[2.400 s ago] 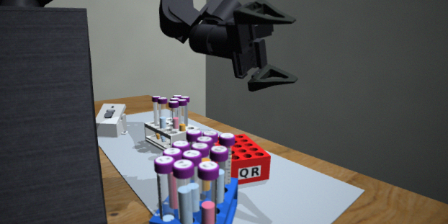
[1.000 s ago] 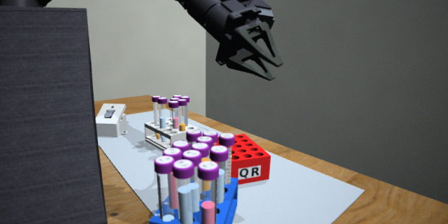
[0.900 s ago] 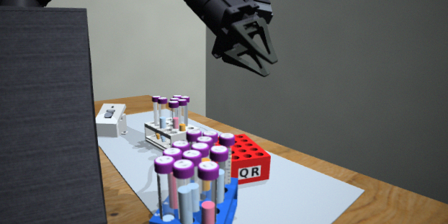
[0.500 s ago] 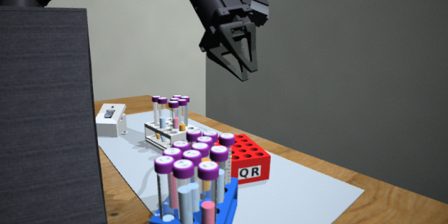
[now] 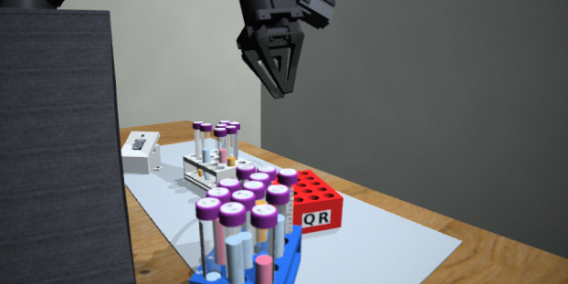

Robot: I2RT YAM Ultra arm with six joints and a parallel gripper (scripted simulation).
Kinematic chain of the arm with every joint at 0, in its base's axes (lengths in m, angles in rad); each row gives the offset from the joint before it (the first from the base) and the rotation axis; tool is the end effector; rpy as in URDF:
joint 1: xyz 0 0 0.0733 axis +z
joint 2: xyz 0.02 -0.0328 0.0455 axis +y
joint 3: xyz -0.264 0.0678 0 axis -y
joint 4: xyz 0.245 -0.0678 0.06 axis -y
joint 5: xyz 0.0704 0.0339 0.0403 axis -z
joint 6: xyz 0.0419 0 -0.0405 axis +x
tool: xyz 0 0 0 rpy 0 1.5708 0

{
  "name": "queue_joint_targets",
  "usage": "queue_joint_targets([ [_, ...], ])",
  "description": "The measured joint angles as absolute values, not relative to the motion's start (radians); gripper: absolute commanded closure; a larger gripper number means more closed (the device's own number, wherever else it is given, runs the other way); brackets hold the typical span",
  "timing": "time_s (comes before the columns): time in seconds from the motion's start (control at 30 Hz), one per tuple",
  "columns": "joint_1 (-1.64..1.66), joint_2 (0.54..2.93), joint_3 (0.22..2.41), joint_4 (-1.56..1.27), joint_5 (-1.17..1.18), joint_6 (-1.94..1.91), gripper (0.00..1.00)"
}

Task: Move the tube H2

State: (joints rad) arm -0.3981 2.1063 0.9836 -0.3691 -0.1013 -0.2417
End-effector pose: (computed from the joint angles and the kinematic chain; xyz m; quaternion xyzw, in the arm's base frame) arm 0.3003 -0.1205 0.0393 0.0760 0.9950 0.0356 0.0533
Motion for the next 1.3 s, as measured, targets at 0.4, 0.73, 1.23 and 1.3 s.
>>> queue_joint_targets([
  [0.4, -0.414, 2.095, 1.002, -0.554, -0.265, -0.2, 0.7],
  [0.73, -0.387, 2.138, 0.984, -0.582, -0.355, -0.163, 0.7],
  [1.23, -0.393, 2.135, 0.984, -0.573, -0.368, -0.151, 0.7],
  [1.3, -0.393, 2.135, 0.985, -0.573, -0.368, -0.151, 0.7],
])
